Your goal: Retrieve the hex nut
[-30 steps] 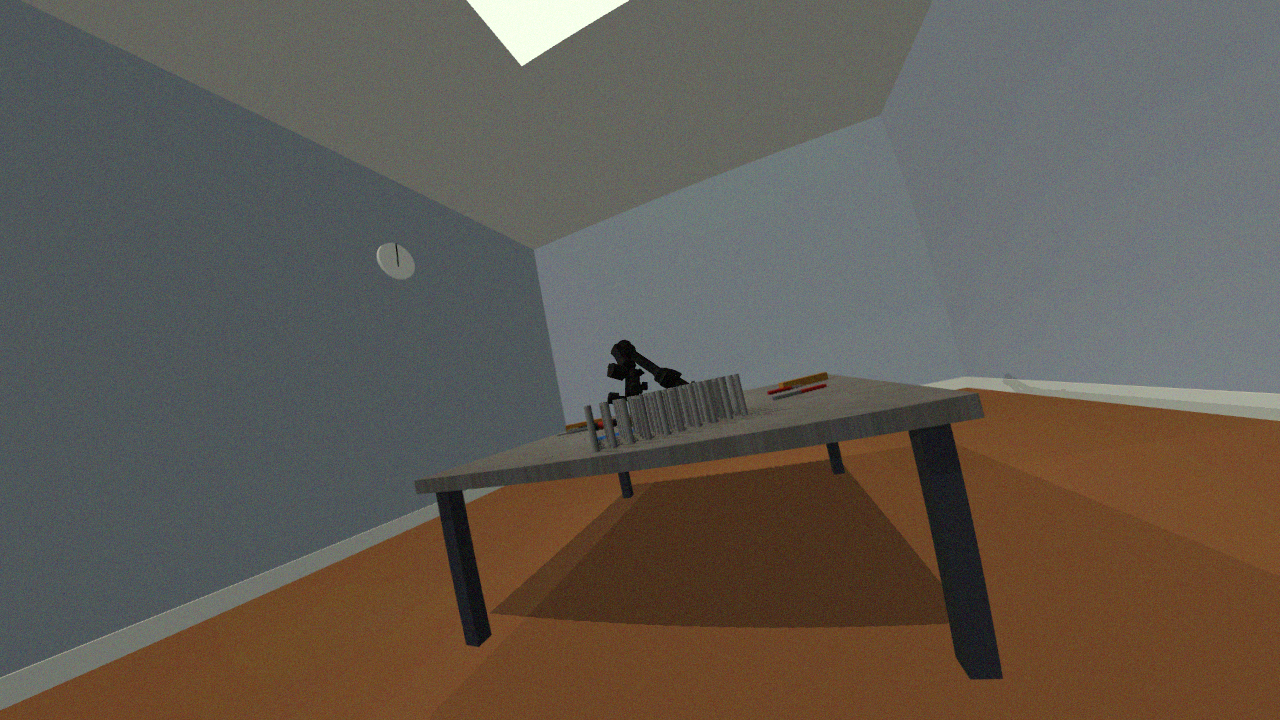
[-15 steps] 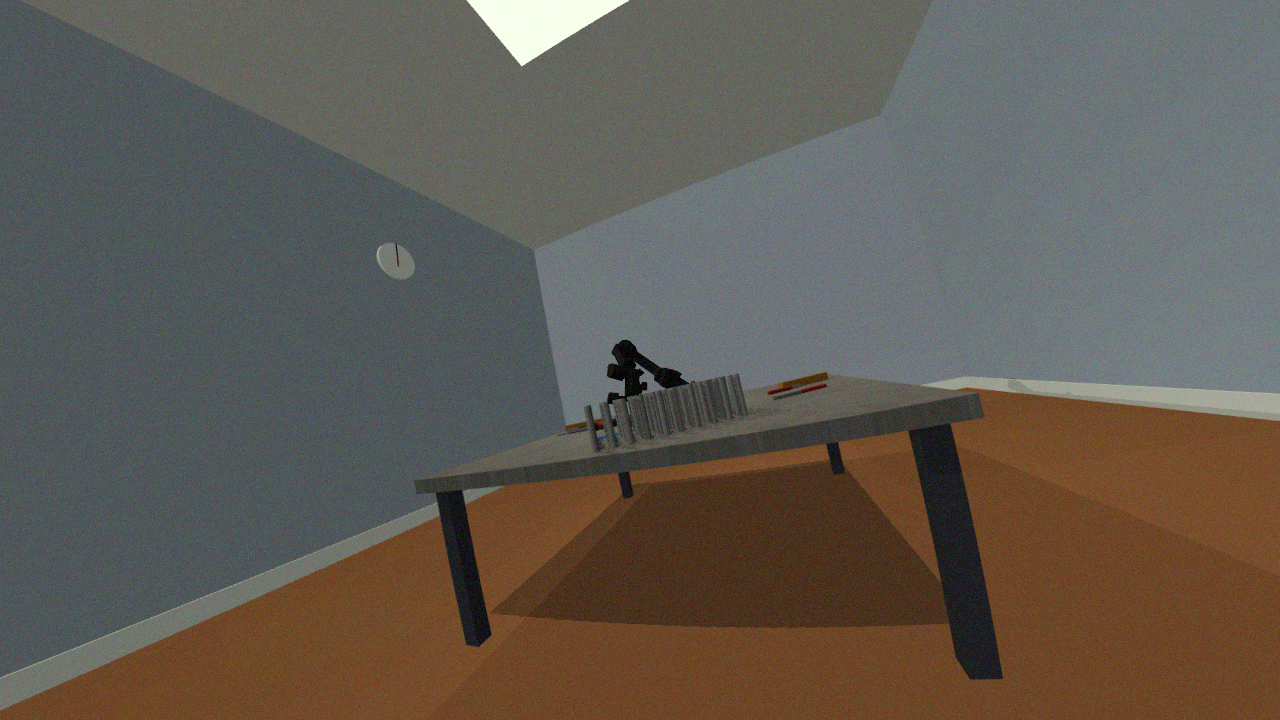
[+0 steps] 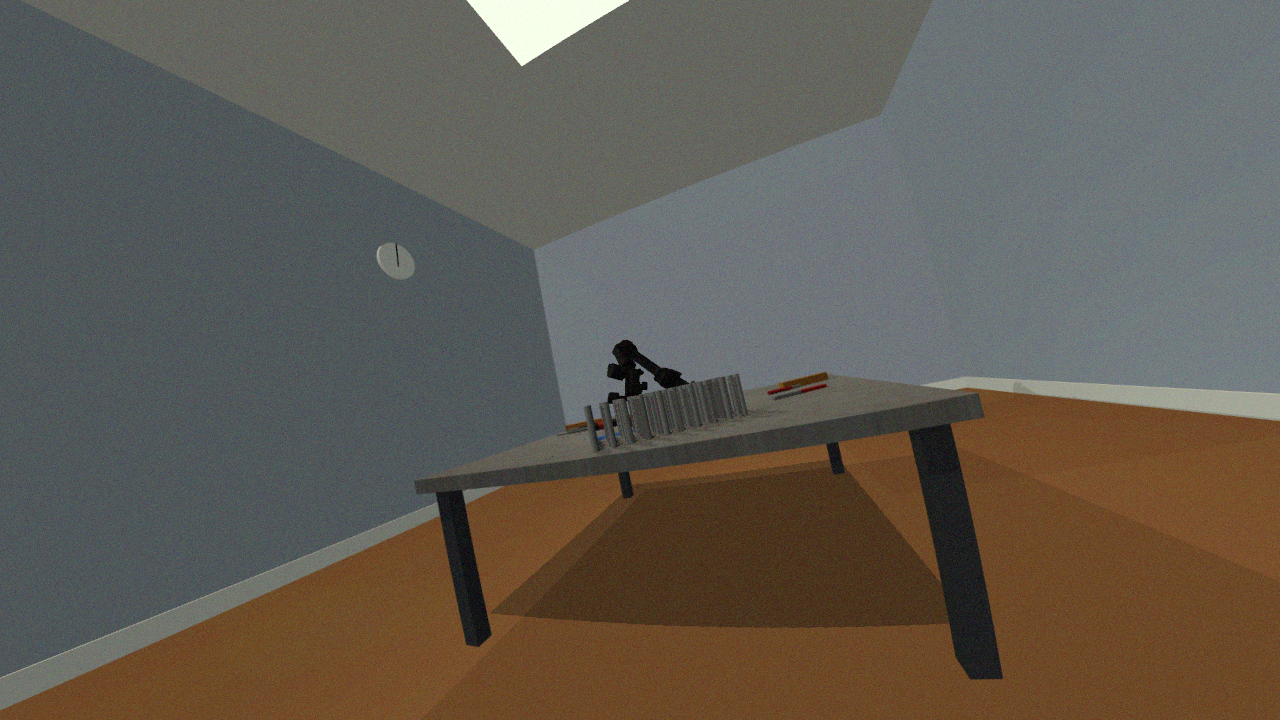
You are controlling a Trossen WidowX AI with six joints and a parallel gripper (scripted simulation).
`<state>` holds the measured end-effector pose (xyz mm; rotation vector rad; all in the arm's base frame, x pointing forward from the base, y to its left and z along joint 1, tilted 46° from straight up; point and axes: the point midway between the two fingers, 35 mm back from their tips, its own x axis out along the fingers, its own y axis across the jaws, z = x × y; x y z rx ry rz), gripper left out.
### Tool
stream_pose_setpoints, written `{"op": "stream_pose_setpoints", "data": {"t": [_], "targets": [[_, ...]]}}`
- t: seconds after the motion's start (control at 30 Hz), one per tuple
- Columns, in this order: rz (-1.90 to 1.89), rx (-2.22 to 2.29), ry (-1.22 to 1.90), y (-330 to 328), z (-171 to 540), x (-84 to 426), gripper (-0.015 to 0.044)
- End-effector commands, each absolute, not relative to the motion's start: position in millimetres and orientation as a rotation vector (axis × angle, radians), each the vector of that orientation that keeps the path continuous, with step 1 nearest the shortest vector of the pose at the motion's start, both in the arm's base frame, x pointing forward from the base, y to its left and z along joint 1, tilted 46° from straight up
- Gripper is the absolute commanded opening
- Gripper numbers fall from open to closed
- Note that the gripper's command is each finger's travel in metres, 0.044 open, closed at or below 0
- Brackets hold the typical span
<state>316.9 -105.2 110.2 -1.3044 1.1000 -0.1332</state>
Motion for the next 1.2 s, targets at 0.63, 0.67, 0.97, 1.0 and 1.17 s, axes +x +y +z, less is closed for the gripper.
{"op": "stream_pose_setpoints", "data": {"t": [0.63,0.67,0.97,1.0,1.17], "targets": [[-0.145,-1.301,1.092,-93.2,125.2,320.6,0.0000],[-0.145,-1.301,1.092,-92.6,125.6,320.6,0.0000],[-0.145,-1.301,1.092,-93.8,131.8,310.8,0.0000],[-0.145,-1.301,1.092,-94.5,133.2,308.0,0.0000],[-0.139,-1.305,1.094,-98.1,138.0,292.2,0.0000]]}}
